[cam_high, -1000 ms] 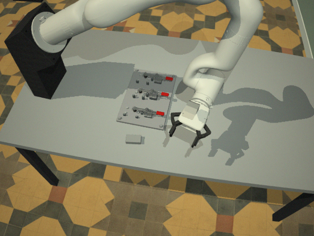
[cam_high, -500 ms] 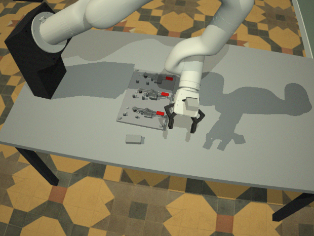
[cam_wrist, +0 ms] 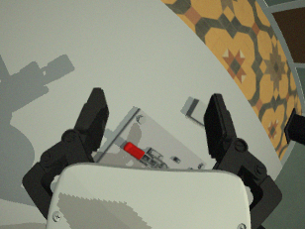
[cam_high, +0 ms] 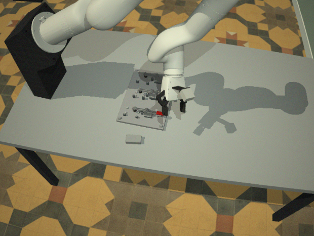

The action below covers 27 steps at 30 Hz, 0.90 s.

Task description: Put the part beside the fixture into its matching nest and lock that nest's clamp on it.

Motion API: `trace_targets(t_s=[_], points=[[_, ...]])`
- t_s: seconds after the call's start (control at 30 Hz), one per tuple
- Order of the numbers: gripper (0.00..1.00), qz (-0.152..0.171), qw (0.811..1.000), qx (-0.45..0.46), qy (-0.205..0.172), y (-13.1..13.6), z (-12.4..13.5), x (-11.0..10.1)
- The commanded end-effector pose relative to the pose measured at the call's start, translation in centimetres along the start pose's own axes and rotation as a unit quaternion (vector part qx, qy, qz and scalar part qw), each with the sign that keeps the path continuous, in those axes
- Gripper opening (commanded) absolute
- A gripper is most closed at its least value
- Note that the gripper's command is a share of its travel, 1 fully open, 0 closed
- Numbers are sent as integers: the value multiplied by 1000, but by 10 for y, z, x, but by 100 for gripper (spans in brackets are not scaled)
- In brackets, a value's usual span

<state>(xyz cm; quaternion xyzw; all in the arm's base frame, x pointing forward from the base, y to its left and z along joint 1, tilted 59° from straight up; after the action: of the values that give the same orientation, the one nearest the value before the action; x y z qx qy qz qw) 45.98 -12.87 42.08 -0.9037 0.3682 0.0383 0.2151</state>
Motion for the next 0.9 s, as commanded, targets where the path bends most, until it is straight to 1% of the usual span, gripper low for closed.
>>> trace_targets(t_s=[0.0,0.07,0.1,0.13,0.23,0.27,0.3,0.33,0.37,0.4,0.43,0.47,0.5,0.53,0.57,0.63,0.7,0.77,0.87], points=[[100,-55,996,-58,-34,-3,29,-21],[100,-55,996,-58,-34,-3,29,-21],[100,-66,994,-71,-41,-3,36,-26],[100,-96,988,-105,-61,-2,55,-40],[100,-123,980,-137,-78,0,73,-54],[100,-123,980,-138,-78,0,73,-54],[100,-148,970,-167,-94,3,89,-67],[100,-149,970,-168,-95,3,90,-68],[100,-168,961,-191,-107,7,103,-78],[100,-172,959,-196,-110,7,106,-81],[100,-190,950,-217,-121,11,118,-91],[100,-194,948,-221,-123,12,120,-93],[100,-212,937,-242,-134,16,132,-104],[100,-213,936,-244,-135,17,133,-105],[100,-230,925,-265,-145,22,145,-115],[100,-230,925,-265,-145,22,145,-115],[100,-258,905,-298,-162,32,164,-133],[100,-278,888,-322,-174,40,178,-146],[100,-295,873,-342,-184,47,190,-158]])
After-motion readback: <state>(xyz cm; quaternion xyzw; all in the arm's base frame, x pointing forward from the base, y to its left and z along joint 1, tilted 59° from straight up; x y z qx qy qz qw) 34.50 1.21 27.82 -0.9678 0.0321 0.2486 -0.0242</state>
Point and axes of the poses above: the point where the finger pads meet when closed, its own x axis out along the fingers, its own y axis across the jaws, z = x × y, the point moved 3 cm from there along -x, back along the fingers, and after that the axes turned 4 degrees about -x, right-handed, at the moved point
